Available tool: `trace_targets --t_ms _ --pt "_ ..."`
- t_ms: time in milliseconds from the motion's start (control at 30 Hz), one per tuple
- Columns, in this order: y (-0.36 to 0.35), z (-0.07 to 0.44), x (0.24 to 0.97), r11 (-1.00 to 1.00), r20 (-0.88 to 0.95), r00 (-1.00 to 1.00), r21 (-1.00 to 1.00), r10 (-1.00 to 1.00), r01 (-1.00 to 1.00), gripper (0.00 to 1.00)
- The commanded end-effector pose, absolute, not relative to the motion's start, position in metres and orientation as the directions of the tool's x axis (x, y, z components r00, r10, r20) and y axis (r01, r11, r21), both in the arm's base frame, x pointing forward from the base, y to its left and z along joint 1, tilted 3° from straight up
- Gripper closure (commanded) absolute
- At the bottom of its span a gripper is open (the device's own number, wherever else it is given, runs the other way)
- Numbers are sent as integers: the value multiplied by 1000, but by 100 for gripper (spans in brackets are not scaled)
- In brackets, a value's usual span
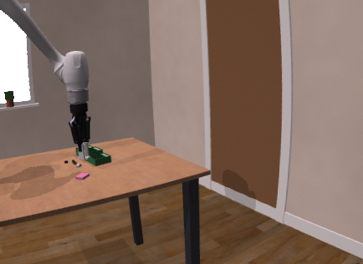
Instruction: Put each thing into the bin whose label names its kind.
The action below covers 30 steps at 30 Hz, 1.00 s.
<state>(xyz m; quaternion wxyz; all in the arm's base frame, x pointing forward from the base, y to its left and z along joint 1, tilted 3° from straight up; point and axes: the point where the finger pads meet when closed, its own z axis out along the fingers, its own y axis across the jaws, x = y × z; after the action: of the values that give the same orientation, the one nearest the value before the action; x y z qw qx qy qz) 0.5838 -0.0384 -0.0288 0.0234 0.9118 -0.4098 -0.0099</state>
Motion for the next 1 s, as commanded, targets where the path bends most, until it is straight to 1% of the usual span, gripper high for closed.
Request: trace_targets --t_ms 0,233,567,667,967 --pt "-38 -29 584 -663 1 664 51 -748 -747 87" --pt "-38 -22 584 -663 1 664 51 -748 -747 87" --pt "-4 -24 615 -663 1 664 51 -748 -747 87" --pt "10 -25 626 -544 9 545 50 -839 -838 87" --pt "50 -28 662 -319 13 320 40 -947 -947 87"
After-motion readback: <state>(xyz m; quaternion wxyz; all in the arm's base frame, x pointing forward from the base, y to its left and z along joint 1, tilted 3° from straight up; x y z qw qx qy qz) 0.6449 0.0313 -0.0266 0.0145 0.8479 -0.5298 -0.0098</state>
